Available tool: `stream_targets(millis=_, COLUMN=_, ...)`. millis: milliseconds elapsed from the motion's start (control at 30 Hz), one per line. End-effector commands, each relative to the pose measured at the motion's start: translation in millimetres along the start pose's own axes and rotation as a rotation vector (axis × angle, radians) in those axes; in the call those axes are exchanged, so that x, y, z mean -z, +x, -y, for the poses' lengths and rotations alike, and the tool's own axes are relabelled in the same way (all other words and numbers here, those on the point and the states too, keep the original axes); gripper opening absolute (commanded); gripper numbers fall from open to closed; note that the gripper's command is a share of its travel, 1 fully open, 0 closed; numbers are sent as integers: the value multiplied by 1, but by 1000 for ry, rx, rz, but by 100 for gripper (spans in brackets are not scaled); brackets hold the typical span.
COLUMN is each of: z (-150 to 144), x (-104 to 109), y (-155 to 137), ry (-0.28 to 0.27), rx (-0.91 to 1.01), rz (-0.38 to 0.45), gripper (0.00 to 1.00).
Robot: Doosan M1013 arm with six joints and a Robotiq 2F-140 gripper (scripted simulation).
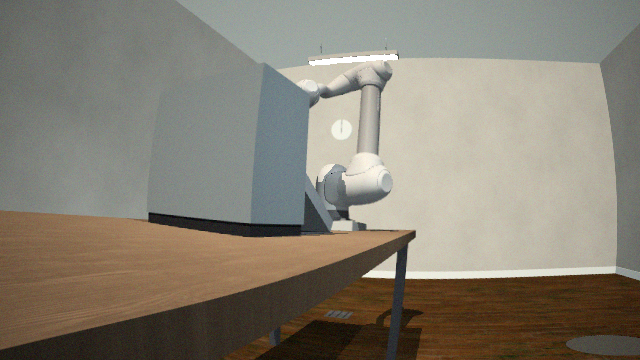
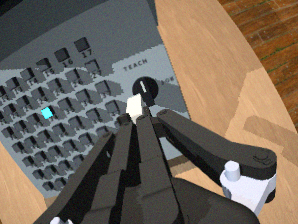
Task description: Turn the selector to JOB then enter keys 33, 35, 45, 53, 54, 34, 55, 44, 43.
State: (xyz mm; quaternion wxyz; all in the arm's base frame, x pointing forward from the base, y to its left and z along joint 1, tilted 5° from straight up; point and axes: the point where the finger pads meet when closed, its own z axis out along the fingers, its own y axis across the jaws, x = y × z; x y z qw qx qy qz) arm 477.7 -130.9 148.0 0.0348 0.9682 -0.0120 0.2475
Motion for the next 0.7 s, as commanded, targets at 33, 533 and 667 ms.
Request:
stream_targets(millis=33, z=-11, x=1, y=1, ry=-8, rx=-7, rz=-1, gripper=0)
stream_targets(millis=533, z=-12, x=1, y=1, ry=-8, rx=3, rz=-1, gripper=33)
stream_targets(millis=667, z=-12, x=1, y=1, ry=-8, rx=3, rz=-1, gripper=33)
